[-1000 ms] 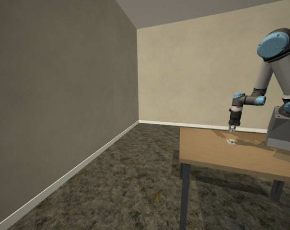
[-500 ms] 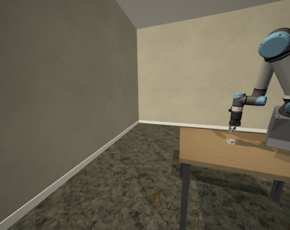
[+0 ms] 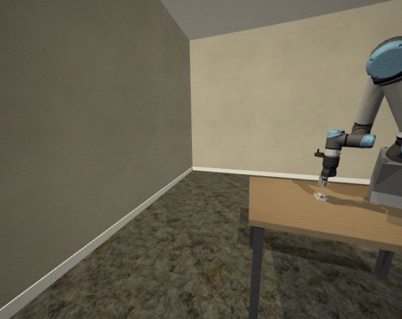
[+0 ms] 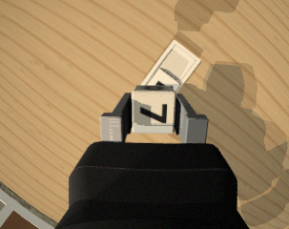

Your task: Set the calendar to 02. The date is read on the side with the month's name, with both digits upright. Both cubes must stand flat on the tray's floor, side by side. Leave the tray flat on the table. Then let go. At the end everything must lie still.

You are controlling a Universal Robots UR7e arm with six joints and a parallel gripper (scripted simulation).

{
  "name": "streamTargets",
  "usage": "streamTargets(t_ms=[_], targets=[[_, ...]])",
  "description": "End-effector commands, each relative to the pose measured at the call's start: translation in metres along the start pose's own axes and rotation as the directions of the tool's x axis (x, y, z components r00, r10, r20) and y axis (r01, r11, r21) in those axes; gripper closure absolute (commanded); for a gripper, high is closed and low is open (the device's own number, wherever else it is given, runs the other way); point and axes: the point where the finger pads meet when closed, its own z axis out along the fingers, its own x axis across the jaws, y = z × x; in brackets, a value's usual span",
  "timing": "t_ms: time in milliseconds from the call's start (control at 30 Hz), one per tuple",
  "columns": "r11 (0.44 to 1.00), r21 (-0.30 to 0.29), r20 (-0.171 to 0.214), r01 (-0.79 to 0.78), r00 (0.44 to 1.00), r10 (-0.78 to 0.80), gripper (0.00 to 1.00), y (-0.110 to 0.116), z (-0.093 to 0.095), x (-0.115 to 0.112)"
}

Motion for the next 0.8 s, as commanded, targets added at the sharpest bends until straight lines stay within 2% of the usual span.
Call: streamTargets(t_ms=[0, 233, 333, 433, 633, 767], targets=[[0.985, 0.001, 0.0, 0.173, 0.985, -0.173, 0.4, 0.011, 0.001, -0.009], [0.916, 0.001, 0.001, 0.402, 0.916, -0.402, 0.4, 0.028, 0.002, -0.021], [0.848, 0.001, 0.001, 0.53, 0.848, -0.53, 0.4, 0.039, 0.003, -0.027], [0.845, 0.001, 0.001, 0.534, 0.845, -0.534, 0.4, 0.04, 0.003, -0.027], [0.697, 0.002, 0.002, 0.717, 0.697, -0.717, 0.4, 0.059, 0.004, -0.036], [0.625, 0.003, 0.003, 0.78, 0.625, -0.78, 0.4, 0.067, 0.004, -0.04]])
